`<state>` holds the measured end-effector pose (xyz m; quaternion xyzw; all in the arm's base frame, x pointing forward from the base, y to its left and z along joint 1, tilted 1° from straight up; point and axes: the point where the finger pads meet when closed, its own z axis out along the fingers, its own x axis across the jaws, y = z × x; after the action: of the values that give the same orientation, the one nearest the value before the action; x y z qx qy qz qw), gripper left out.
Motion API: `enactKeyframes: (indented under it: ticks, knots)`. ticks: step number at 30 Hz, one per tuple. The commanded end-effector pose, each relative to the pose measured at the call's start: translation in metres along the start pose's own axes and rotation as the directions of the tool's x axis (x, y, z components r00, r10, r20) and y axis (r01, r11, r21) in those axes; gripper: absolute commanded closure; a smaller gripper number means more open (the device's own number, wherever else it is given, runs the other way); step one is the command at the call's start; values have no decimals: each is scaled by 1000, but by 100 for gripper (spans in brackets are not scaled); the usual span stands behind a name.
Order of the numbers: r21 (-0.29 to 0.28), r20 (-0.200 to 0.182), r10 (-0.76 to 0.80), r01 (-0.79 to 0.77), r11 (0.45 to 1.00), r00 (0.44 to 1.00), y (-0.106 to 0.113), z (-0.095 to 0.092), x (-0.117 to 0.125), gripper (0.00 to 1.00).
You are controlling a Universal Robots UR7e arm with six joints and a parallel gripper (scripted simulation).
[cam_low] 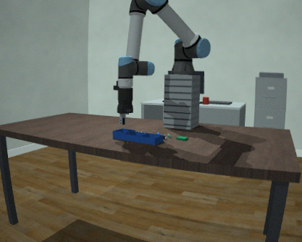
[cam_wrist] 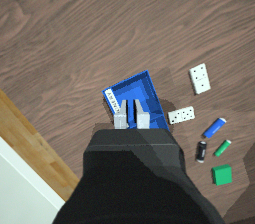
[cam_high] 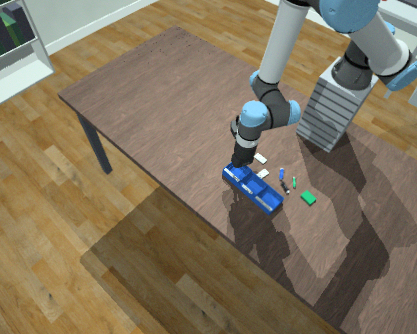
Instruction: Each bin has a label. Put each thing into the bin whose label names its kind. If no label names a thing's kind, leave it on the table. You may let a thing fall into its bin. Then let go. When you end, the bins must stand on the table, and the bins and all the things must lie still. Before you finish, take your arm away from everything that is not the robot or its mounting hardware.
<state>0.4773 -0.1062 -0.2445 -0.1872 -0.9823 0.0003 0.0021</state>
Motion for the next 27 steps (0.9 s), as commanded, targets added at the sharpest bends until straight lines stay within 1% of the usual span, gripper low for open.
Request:
enactKeyframes:
  ticks: [1,6,12,14,15,17,20,27]
  knots:
    - [-5,2,-156,156,988,988,0,1,-2,69]
    - [-4,2,-317,317,948,948,0,1,-2,69]
    - [-3,1,-498,498,867,867,0,1,-2,69]
    - [-3,1,-498,498,867,867,0,1,-2,69]
    - [-3,1,-577,577,817,817,0,1,-2,69]
    - [-2,1,-614,614,789,789,0,1,-2,69]
    - [-1,0,-691,691,723,723,0,1,-2,69]
    - [0,-1,-838,838,545,545,0,1,-2,69]
